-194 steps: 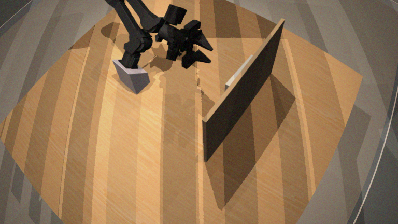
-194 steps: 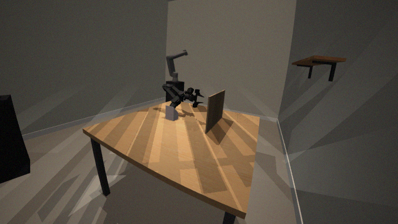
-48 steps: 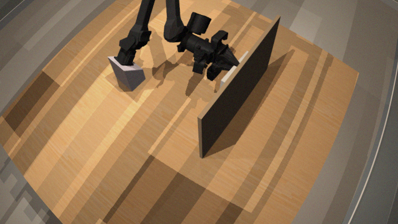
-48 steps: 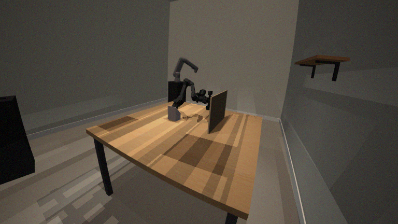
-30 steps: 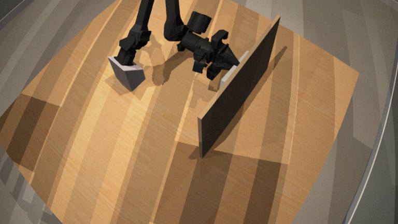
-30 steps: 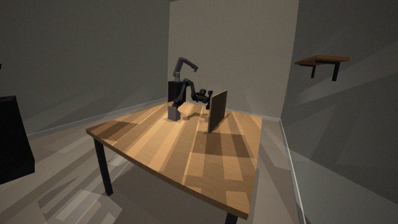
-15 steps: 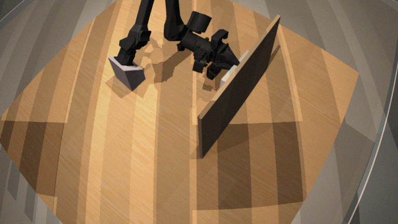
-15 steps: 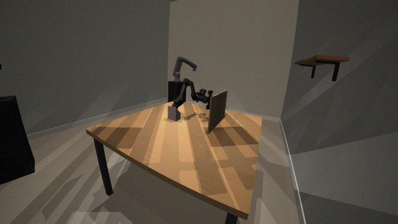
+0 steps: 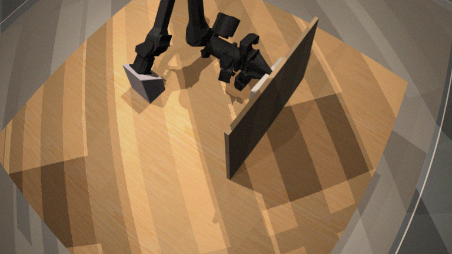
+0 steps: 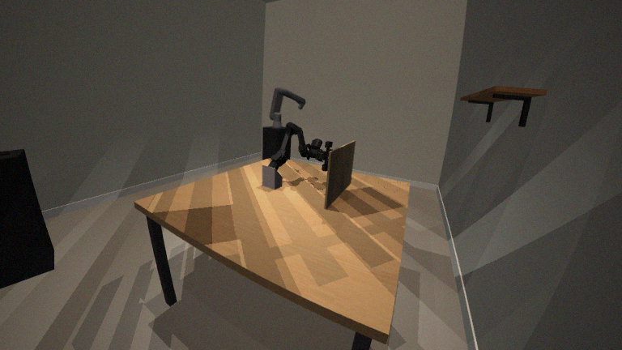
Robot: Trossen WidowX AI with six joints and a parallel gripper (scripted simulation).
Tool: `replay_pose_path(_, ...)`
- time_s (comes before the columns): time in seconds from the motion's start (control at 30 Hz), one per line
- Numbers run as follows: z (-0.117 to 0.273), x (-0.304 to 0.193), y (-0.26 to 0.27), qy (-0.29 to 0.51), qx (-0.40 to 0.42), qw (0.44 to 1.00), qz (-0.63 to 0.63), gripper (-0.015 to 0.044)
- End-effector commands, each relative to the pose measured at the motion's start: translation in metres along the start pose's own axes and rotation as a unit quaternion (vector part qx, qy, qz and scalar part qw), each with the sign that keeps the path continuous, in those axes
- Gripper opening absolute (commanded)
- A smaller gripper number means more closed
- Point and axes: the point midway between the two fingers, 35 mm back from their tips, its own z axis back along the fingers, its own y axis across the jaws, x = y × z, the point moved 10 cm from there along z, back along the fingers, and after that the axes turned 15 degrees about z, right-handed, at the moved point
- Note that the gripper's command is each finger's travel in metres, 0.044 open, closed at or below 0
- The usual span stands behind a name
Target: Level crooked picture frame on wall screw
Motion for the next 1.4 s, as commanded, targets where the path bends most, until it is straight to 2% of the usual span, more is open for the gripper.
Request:
replay_pose_path(0.0, 0.0, 0.0012, 0.0016, -0.002, 0.006, 1.0, -0.002, 0.0)
replay_pose_path(1.37, -0.0001, 0.0066, -0.0011, -0.002, 0.006, 1.0, -0.001, 0.0)
